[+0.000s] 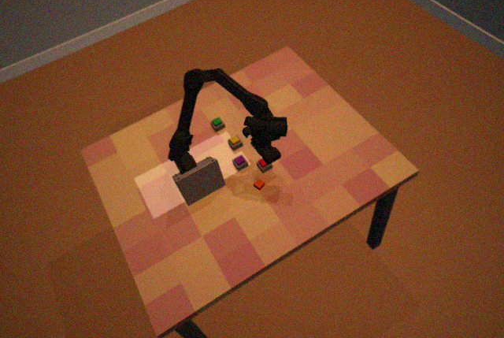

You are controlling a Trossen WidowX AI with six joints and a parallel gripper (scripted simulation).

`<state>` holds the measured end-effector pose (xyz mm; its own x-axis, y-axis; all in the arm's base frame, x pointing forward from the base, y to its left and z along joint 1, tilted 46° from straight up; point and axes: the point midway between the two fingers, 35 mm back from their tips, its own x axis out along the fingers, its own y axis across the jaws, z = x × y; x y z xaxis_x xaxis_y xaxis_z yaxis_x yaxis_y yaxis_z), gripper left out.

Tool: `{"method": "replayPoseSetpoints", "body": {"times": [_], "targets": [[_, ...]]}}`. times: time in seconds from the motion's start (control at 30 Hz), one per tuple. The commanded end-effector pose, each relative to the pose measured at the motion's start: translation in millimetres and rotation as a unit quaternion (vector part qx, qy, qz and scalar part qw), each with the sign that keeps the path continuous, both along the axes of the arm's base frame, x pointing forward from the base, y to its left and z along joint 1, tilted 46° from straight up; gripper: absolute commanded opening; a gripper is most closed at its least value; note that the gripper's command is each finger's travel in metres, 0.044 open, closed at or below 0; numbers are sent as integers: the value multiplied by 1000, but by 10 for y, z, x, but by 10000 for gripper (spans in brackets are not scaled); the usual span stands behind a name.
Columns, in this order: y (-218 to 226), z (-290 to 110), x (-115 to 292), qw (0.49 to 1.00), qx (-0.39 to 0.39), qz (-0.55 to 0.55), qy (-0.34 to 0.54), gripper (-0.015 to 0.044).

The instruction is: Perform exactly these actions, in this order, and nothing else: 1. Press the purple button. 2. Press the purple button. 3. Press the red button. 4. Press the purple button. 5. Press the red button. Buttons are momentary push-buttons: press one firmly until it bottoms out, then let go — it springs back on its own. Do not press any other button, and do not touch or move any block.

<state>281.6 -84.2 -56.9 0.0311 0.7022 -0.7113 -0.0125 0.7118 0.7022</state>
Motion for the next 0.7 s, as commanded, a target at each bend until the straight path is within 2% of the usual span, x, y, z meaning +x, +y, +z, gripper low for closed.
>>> {"method": "replayPoseSetpoints", "body": {"times": [0.0, 0.67], "targets": [[87, -94, -26, 1000, 5, -4, 5, 20], [305, -307, -16, 1000, 5, -4, 5, 20]]}}
